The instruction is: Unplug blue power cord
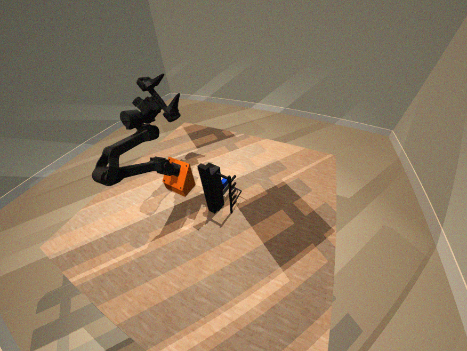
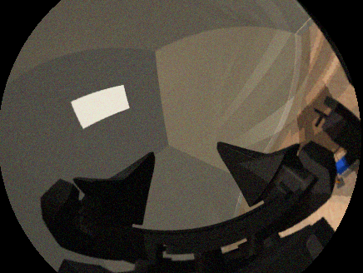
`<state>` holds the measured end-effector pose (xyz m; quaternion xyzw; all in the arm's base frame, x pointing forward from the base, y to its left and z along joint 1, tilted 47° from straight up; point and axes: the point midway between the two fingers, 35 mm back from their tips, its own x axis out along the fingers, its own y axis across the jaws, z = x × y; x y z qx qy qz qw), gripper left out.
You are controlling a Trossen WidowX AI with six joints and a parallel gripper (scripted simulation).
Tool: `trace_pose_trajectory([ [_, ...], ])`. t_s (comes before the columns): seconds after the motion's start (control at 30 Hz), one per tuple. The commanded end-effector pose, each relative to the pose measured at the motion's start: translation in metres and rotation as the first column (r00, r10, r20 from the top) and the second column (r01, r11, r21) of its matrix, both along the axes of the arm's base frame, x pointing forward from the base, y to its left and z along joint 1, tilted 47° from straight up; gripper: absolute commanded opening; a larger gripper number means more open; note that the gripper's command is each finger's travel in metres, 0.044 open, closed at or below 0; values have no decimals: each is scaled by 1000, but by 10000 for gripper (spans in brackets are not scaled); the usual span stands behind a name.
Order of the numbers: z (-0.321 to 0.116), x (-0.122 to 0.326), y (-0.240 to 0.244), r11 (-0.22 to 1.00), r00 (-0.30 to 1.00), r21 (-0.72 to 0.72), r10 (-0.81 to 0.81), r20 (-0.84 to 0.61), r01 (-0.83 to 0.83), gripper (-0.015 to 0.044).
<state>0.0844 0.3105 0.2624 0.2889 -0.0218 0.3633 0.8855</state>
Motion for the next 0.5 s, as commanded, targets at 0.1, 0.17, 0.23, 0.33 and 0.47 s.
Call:
trace_pose_trajectory([
  [0.1, -24, 21, 21, 974, 996, -215, -62, 65, 75, 295],
  [0.17, -45, 41, 34, 914, 989, -382, -97, 112, 133, 242],
  [0.23, -69, 63, 42, 824, 981, -537, -119, 151, 182, 190],
  [0.33, -98, 90, 45, 684, 974, -695, -133, 181, 222, 160],
  [0.47, -127, 117, 41, 518, 971, -822, -140, 192, 237, 160],
])
